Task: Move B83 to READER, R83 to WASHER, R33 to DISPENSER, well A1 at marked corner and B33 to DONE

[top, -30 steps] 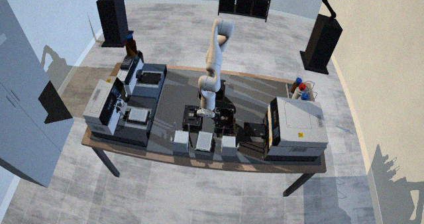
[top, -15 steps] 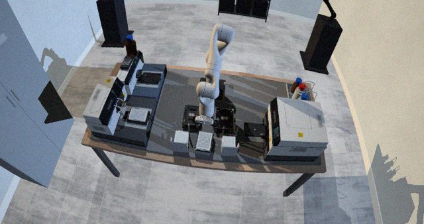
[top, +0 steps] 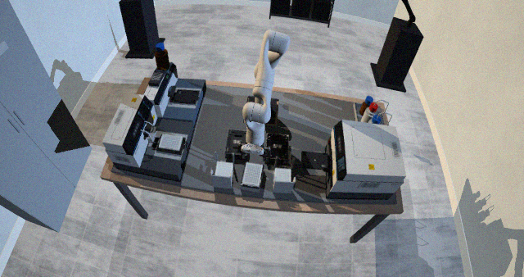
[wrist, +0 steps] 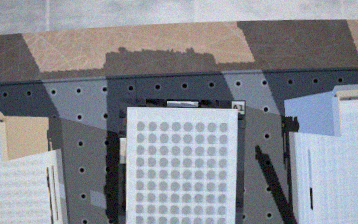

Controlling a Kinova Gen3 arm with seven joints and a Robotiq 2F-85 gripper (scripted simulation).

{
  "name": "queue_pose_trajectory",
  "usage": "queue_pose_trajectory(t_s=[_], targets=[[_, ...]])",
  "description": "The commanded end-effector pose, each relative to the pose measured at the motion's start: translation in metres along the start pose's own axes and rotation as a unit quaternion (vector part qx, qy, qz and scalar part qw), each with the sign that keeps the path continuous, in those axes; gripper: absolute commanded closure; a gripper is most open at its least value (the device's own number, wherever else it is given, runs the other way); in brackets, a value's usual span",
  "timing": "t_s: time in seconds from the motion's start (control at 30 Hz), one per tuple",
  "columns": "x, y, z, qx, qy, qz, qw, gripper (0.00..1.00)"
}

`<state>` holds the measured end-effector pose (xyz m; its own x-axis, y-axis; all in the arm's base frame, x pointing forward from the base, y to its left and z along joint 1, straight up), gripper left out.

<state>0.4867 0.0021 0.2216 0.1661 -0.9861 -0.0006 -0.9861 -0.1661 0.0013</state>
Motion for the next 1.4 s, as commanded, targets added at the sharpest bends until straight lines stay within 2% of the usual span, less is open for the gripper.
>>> queue_pose_trajectory(t_s=[0.0,1.37], targets=[[0.0,0.0,0.002,0.001,0.0,0.0,1.0,0.0],[0.0,0.0,0.05,0.001,0.0,0.0,1.0,0.0]])
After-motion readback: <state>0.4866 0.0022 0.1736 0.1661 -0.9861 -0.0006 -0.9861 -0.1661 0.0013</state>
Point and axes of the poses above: the point where the finger pads meet when closed, its own z axis out along the fingers, its own x axis across the jaws, y = z × x, the point moved 4 cm from there along -z, back along the fingers, and after that the axes turned 12 degrees about -z, right-handed, at the moved point
